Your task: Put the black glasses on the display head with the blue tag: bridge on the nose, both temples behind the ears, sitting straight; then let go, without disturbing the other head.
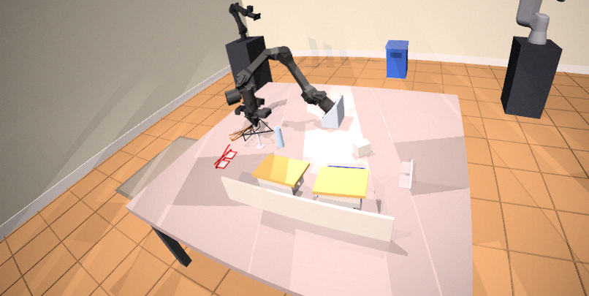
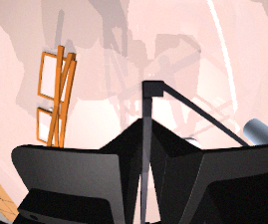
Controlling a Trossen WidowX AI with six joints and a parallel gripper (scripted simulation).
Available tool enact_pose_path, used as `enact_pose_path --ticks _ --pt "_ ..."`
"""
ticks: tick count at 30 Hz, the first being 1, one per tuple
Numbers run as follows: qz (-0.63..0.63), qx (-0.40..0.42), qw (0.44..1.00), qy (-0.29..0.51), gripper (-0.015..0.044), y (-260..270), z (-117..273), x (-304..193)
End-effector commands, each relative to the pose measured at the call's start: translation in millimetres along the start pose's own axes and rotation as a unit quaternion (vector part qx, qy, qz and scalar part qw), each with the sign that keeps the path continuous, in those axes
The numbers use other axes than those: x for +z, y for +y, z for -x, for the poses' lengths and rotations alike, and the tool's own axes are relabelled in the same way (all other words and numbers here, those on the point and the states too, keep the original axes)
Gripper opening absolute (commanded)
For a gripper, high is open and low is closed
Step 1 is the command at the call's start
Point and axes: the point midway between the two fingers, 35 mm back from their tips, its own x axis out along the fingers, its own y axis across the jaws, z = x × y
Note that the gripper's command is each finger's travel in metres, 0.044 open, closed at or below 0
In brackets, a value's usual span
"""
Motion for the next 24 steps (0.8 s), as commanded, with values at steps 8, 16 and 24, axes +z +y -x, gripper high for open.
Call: enact_pose_path --ticks 8,16,24 --pt "0.002 0.000 1.000 0.000 0.0000 4 0 6" --pt "0.002 0.000 1.000 0.000 0.0000 6 0 11" --pt "0.002 0.000 1.000 0.000 0.0000 9 0 17"
